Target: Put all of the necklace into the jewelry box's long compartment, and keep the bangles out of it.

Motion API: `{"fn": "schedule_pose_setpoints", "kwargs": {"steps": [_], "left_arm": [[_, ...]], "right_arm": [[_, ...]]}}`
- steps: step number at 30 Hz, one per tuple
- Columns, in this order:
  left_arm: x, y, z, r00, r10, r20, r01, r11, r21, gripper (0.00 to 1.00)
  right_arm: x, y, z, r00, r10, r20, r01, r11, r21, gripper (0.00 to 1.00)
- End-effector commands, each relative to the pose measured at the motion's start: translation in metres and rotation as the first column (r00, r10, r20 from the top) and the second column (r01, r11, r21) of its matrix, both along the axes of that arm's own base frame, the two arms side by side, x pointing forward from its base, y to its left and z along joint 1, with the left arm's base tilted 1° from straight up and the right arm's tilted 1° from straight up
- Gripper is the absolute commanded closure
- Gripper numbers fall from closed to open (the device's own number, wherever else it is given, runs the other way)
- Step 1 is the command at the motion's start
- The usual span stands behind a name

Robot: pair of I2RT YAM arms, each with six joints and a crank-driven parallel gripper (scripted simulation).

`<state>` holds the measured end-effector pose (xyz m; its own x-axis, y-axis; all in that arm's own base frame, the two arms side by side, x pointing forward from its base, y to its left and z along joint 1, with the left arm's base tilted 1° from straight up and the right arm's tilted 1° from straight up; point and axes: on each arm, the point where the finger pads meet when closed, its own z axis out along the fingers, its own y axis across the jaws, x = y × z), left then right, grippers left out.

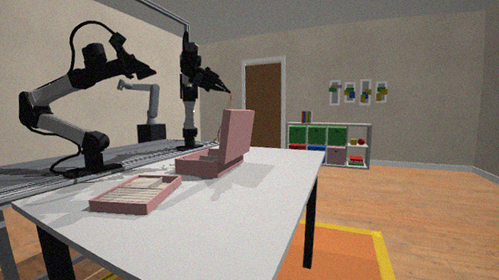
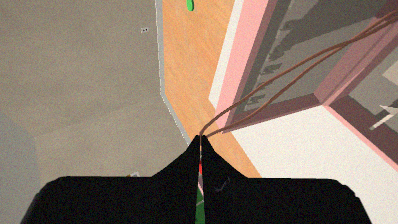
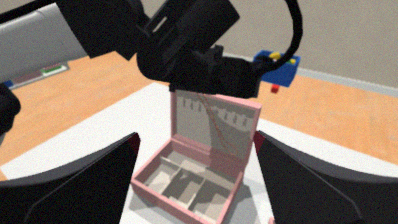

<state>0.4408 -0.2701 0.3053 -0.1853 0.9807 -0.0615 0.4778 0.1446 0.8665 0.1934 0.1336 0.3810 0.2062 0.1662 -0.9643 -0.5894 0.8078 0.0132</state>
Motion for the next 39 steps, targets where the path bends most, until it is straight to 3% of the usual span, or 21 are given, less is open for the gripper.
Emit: {"fn": "schedule_pose_setpoints", "kwargs": {"steps": [1, 21, 39], "left_arm": [[-0.008, -0.013, 0.007, 1.000, 0.011, 0.029, -0.011, 1.000, -0.024, 1.00], [-0.028, -0.041, 0.012, 0.998, -0.007, 0.065, 0.011, 0.998, -0.062, 1.00], [-0.032, -0.046, 0.012, 0.998, -0.013, 0.068, 0.018, 0.998, -0.065, 1.00]], "right_arm": [[-0.001, -0.004, 0.013, 1.000, -0.014, 0.025, 0.014, 1.000, 0.023, 0.00], [-0.001, -0.004, 0.013, 1.000, -0.014, 0.025, 0.014, 1.000, 0.023, 0.00], [-0.001, -0.004, 0.013, 1.000, -0.014, 0.025, 0.014, 1.000, 0.023, 0.00]]}}
